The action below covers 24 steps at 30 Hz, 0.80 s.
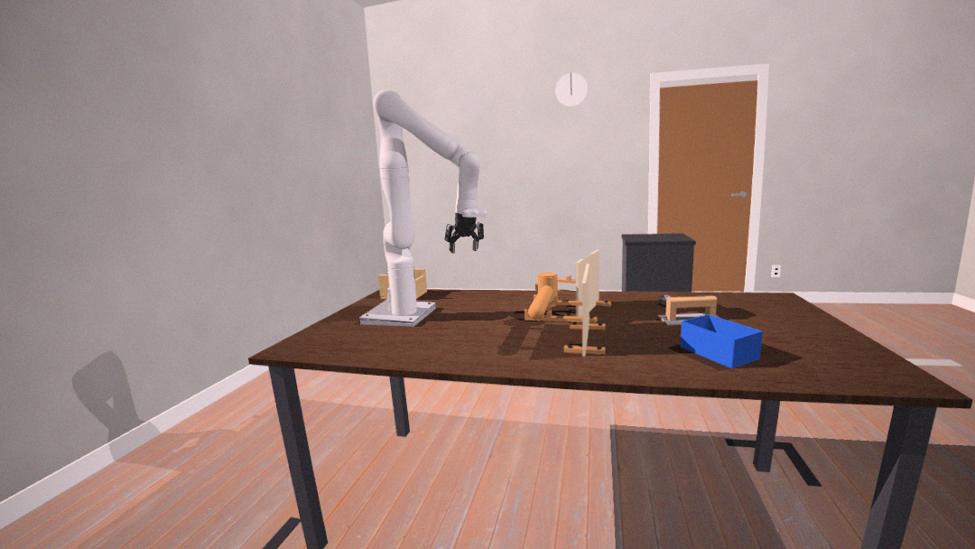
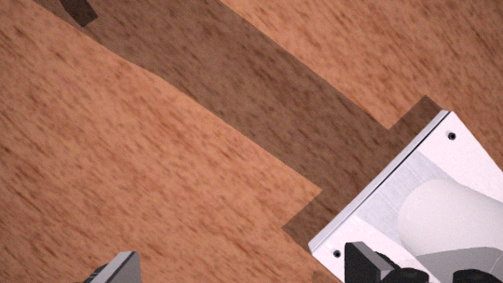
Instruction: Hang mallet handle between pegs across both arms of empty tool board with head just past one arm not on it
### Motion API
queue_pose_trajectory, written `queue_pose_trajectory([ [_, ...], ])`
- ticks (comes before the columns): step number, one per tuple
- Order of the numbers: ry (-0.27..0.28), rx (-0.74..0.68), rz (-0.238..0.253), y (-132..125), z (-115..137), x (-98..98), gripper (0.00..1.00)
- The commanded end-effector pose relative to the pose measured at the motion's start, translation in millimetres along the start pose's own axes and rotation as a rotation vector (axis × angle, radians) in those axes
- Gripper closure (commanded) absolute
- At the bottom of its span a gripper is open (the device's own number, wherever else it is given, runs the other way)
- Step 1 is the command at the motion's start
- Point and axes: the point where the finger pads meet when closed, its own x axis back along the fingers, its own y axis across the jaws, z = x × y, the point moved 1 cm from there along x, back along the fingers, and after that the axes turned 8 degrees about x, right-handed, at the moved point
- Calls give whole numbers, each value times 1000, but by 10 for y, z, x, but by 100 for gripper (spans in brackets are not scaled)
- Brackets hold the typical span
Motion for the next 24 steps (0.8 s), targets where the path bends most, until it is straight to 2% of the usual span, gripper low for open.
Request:
queue_pose_trajectory([
  [1, 11, -102, 6, -66, 417, 45, 0],
  [12, 61, -315, 31, -149, 1341, 192, 0],
  [14, 61, -315, 31, -149, 1341, 192, 0],
  [15, 72, -363, 36, -170, 1548, 225, 0],
  [16, 78, -384, 39, -175, 1642, 239, 0],
  [24, 107, -508, 53, -226, 2180, 324, 0],
])
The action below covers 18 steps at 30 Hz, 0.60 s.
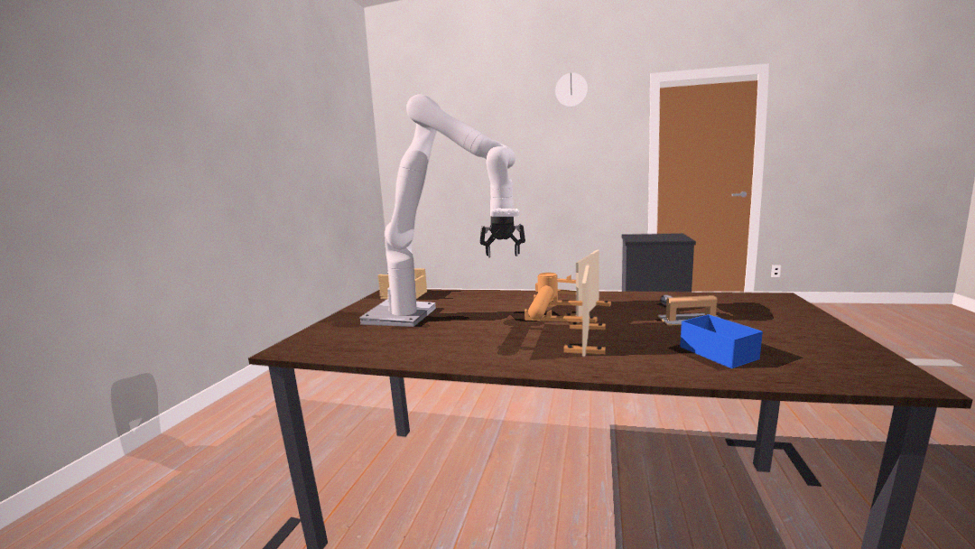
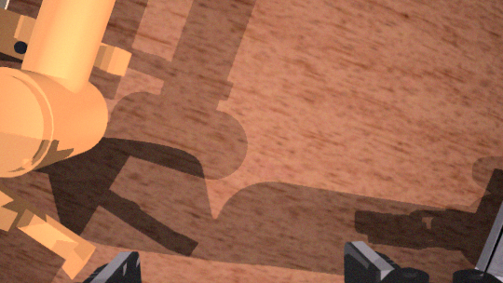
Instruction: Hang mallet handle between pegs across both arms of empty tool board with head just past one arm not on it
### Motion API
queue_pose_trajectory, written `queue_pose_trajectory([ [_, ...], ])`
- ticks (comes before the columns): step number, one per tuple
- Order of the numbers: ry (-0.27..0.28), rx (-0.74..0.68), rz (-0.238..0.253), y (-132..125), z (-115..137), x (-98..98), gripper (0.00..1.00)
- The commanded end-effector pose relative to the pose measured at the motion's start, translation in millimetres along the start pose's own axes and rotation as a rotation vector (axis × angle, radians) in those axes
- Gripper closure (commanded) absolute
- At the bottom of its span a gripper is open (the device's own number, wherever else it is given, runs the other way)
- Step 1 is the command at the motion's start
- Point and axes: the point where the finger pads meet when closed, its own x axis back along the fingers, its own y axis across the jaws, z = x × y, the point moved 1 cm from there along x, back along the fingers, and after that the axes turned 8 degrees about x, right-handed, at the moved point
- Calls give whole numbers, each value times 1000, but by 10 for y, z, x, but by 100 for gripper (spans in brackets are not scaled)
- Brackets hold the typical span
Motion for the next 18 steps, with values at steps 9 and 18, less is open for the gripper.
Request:
queue_pose_trajectory([
  [9, 51, -217, 1, -465, 860, -31, 0],
  [18, 83, -347, 17, -756, 1353, -6, 0],
])
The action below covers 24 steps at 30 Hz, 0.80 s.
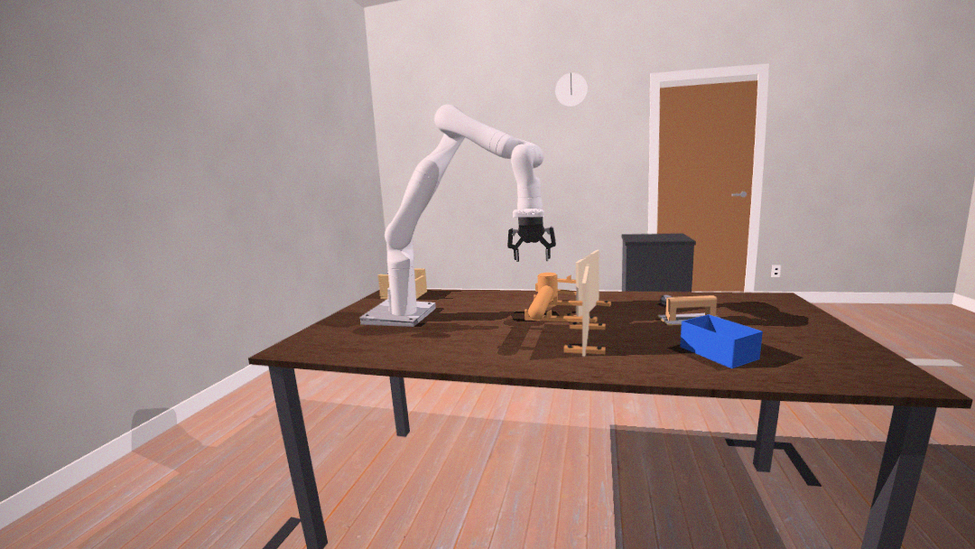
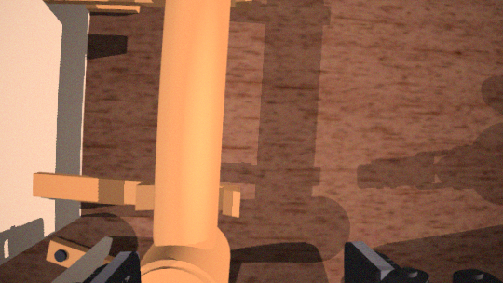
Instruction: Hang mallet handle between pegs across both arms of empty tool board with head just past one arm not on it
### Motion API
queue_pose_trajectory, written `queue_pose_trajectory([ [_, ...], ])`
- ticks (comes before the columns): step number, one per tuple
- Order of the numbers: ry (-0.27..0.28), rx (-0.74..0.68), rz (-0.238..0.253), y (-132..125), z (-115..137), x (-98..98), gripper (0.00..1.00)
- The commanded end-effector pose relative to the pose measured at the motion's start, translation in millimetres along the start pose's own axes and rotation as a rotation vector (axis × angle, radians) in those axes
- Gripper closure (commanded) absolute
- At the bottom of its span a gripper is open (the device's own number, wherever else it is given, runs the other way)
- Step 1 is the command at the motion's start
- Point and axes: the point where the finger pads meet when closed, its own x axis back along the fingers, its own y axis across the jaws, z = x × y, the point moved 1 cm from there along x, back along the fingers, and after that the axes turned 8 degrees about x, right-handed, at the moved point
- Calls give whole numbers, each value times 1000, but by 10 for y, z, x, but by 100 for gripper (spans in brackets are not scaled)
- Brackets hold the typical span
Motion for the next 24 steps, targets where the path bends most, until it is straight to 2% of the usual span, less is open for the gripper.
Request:
queue_pose_trajectory([
  [1, 23, -69, -16, -218, 285, -89, 0],
  [9, 30, -96, -12, -306, 369, -95, 0],
  [24, 30, -97, -12, -309, 373, -126, 0],
])
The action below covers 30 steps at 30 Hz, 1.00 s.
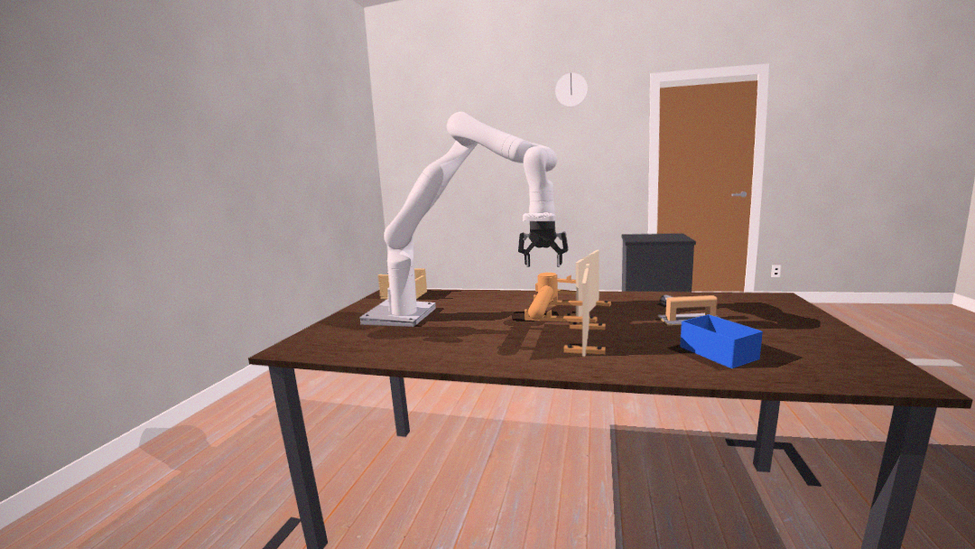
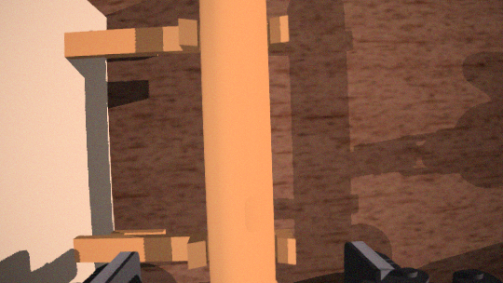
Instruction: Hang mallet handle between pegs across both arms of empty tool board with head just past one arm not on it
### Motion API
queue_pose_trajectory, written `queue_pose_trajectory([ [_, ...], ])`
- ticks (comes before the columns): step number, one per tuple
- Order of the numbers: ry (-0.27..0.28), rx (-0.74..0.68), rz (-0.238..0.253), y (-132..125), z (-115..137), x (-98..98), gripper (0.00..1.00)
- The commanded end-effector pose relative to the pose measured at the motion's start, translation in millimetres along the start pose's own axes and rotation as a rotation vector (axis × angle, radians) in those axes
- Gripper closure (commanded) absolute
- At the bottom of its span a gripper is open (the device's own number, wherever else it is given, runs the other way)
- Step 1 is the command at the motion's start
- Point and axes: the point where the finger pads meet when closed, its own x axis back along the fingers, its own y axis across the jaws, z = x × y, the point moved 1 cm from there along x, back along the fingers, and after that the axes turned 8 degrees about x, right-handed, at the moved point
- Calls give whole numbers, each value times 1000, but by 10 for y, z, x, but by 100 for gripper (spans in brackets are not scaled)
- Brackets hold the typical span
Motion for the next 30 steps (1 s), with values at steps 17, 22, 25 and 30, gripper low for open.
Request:
queue_pose_trajectory([
  [17, 0, 0, 1, -4, 3, -884, 0],
  [22, 0, 0, 1, -3, 3, -980, 0],
  [25, 0, 0, 1, -3, 3, -980, 0],
  [30, 0, 0, 1, -3, 3, -980, 0],
])
